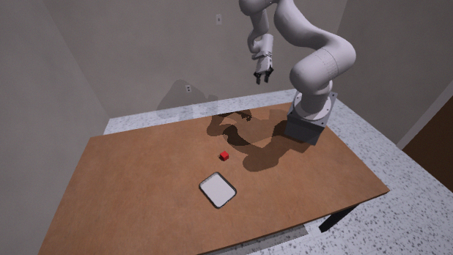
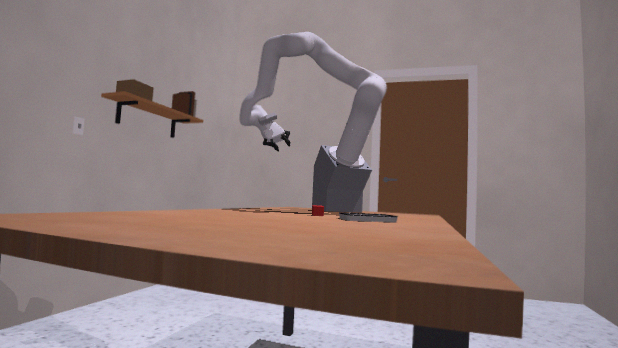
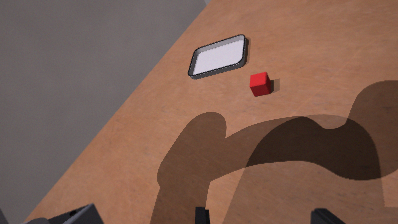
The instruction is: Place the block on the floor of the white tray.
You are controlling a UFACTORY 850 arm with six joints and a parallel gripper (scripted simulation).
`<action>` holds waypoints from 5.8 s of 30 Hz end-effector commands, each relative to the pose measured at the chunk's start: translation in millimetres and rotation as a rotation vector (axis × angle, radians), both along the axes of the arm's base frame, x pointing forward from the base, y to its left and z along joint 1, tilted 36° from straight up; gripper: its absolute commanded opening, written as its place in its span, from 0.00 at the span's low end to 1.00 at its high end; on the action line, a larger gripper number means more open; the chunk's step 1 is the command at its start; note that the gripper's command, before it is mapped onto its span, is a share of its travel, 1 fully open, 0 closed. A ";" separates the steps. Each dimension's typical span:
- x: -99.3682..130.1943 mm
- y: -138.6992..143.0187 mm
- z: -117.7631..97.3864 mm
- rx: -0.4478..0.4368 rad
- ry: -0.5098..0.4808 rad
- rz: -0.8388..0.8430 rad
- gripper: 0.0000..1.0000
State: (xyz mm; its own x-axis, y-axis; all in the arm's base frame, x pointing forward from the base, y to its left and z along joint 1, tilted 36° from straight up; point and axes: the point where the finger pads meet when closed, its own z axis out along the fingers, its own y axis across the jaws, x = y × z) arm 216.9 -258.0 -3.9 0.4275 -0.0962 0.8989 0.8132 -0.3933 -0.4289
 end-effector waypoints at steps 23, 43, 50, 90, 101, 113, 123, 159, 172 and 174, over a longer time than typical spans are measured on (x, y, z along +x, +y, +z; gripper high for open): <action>272.5 140.2 23.8 -0.449 0.175 -0.066 0.63; 330.8 318.0 62.6 -0.723 0.283 -0.151 0.63; 321.9 363.2 73.9 -0.779 0.313 -0.174 0.63; 316.7 378.4 77.7 -0.797 0.324 -0.181 0.62; 318.7 380.6 73.7 -0.796 0.324 -0.181 0.62; 324.0 386.7 63.1 -0.796 0.324 -0.181 0.62; 326.4 389.4 58.3 -0.796 0.324 -0.181 0.62; 337.4 403.0 34.3 -0.796 0.324 -0.181 0.62; 340.4 406.7 27.9 -0.796 0.324 -0.181 0.62; 340.4 406.7 27.9 -0.796 0.324 -0.181 0.62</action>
